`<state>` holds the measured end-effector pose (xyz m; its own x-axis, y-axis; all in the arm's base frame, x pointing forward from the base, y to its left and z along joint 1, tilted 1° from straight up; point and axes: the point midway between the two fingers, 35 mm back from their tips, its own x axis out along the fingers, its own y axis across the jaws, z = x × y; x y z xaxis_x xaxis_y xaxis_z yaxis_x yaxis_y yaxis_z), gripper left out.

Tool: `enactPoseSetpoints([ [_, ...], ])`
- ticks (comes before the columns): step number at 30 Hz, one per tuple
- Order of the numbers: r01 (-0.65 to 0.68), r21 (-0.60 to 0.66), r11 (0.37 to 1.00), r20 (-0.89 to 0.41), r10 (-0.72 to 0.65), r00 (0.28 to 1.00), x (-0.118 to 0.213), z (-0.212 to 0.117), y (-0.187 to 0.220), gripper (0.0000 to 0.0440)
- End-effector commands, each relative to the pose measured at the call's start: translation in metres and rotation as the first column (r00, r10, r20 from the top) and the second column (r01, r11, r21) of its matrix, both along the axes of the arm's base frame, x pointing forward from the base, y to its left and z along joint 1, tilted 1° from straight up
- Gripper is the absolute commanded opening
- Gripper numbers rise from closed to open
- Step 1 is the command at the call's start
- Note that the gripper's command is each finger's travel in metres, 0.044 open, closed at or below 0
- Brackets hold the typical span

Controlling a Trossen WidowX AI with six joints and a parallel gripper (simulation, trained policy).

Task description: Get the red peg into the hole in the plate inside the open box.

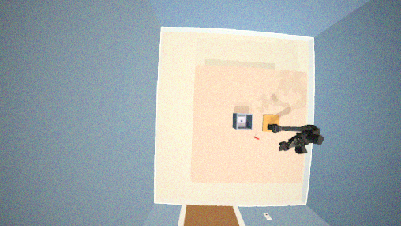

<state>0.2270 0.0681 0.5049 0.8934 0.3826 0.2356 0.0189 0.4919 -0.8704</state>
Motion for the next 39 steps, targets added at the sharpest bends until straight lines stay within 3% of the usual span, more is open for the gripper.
enactPoseSetpoints([
  [1,0.008,0.018,1.0,-0.025,-0.007,1.0,0.002,-0.003,-0.002,0.0425],
  [9,0.035,0.197,0.98,-0.233,0.012,0.972,0.014,-0.032,-0.01,0.044],
  [18,0.126,0.376,0.918,-0.447,0.06,0.893,0.022,-0.068,-0.016,0.044],
  [29,0.308,0.523,0.794,-0.66,0.15,0.736,0.025,-0.116,-0.019,0.044],
  [39,0.511,0.564,0.648,-0.794,0.254,0.553,0.02,-0.159,-0.019,0.044],
])
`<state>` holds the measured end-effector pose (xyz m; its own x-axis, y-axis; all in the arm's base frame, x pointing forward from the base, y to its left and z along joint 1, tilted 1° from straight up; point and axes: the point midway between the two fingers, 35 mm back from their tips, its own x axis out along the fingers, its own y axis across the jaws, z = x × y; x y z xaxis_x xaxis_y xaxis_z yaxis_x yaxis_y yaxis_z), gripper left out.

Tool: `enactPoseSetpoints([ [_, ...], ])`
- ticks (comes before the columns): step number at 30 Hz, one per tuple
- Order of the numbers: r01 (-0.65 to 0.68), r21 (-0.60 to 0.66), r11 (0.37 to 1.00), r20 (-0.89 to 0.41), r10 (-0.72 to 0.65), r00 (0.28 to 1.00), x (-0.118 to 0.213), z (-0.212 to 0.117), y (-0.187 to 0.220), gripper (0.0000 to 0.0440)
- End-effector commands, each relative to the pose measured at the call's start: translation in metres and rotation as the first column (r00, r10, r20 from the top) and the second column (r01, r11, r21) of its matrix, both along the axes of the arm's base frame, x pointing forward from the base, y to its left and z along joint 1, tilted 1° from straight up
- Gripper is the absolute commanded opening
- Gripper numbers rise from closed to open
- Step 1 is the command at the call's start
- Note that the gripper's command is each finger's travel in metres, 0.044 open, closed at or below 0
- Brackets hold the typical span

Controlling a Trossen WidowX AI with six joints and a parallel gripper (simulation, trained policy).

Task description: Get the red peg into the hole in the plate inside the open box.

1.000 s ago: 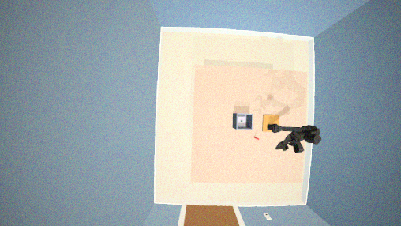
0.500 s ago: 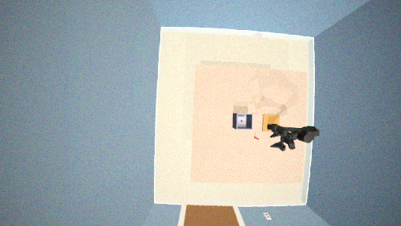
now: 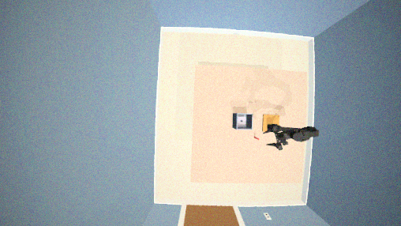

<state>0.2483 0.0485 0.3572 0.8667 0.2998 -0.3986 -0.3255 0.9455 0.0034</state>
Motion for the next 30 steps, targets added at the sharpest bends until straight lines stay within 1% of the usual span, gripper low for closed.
enactPoseSetpoints([
  [1,0.025,0.061,0.998,-0.091,-0.019,0.996,-0.002,-0.016,0.001,0.044],
  [8,0.114,0.18,0.977,-0.287,-0.059,0.956,-0.009,-0.045,0.004,0.044],
  [15,0.229,0.261,0.938,-0.479,-0.08,0.874,-0.018,-0.073,0.01,0.044],
  [22,0.357,0.291,0.887,-0.658,-0.085,0.748,-0.029,-0.1,0.019,0.044],
  [30,0.512,0.251,0.821,-0.827,-0.093,0.555,-0.04,-0.128,0.033,0.044],
])
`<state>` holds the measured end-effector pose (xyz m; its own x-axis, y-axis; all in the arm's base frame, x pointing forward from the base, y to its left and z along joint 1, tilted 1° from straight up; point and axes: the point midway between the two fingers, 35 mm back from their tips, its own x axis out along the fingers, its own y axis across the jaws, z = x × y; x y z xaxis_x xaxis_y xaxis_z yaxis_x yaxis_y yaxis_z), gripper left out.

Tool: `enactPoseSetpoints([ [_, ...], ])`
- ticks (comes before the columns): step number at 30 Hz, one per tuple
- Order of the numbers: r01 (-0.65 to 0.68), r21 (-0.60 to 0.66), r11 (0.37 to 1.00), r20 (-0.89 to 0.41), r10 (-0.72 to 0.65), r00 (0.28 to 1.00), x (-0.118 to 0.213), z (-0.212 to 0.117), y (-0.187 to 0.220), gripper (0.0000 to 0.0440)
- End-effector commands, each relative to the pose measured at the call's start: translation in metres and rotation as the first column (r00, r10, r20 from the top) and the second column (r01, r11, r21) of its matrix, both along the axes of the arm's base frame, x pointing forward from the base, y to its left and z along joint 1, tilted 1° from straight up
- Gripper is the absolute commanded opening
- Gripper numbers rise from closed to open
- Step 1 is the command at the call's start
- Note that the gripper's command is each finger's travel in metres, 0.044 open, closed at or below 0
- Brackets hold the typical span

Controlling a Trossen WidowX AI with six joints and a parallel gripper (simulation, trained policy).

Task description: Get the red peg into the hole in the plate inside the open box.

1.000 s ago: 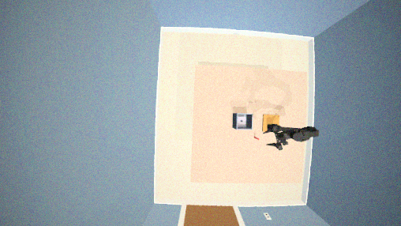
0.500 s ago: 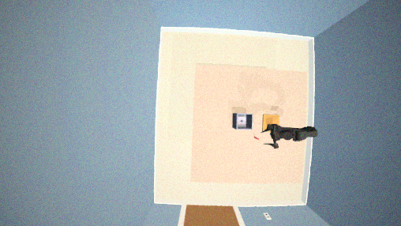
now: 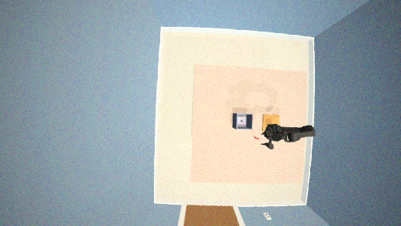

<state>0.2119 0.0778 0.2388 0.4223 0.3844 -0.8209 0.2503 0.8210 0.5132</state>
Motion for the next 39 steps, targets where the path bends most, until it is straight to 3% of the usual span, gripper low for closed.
enactPoseSetpoints([
  [1,0.041,0.022,0.999,-0.101,-0.038,0.994,-0.005,-0.012,0.006,0.044],
  [9,0.171,0.015,0.985,-0.319,-0.157,0.935,-0.017,-0.037,0.018,0.044],
  [19,0.315,-0.076,0.946,-0.503,-0.309,0.807,-0.031,-0.064,0.028,0.044],
  [39,0.49,-0.288,0.823,-0.595,-0.554,0.582,-0.05,-0.116,0.038,0.044],
])
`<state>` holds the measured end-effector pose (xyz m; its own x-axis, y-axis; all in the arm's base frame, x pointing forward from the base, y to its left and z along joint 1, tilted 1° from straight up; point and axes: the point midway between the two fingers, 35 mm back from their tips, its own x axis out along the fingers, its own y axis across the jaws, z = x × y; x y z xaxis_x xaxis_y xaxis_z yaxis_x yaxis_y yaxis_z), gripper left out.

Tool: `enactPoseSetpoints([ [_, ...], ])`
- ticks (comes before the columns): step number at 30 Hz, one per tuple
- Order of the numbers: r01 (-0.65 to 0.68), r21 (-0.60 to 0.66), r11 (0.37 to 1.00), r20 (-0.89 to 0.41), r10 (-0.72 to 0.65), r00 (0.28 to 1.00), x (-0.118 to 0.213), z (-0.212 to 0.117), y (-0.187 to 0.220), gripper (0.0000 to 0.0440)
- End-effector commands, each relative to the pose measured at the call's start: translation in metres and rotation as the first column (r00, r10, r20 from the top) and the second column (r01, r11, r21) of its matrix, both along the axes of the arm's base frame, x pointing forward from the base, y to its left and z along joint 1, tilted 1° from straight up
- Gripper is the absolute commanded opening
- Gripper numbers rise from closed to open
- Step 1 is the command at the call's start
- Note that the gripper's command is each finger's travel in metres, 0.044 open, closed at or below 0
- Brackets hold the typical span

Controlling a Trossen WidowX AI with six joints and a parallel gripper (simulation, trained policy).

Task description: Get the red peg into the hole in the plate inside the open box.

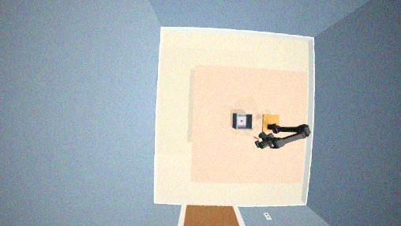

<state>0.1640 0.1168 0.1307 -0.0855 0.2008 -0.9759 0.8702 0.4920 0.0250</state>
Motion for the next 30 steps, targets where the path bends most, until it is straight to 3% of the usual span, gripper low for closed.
enactPoseSetpoints([
  [1,0.03,-0.024,0.999,-0.023,-0.031,0.999,-0.002,-0.011,-0.001,0.044],
  [19,0.157,-0.089,0.984,-0.071,-0.163,0.984,-0.008,-0.064,-0.002,0.0432],
  [22,0.164,-0.091,0.982,-0.065,-0.17,0.983,-0.007,-0.07,-0.001,0.0383],
  [30,0.166,-0.092,0.982,-0.056,-0.172,0.984,0.0,-0.079,0.002,0.0185],
])
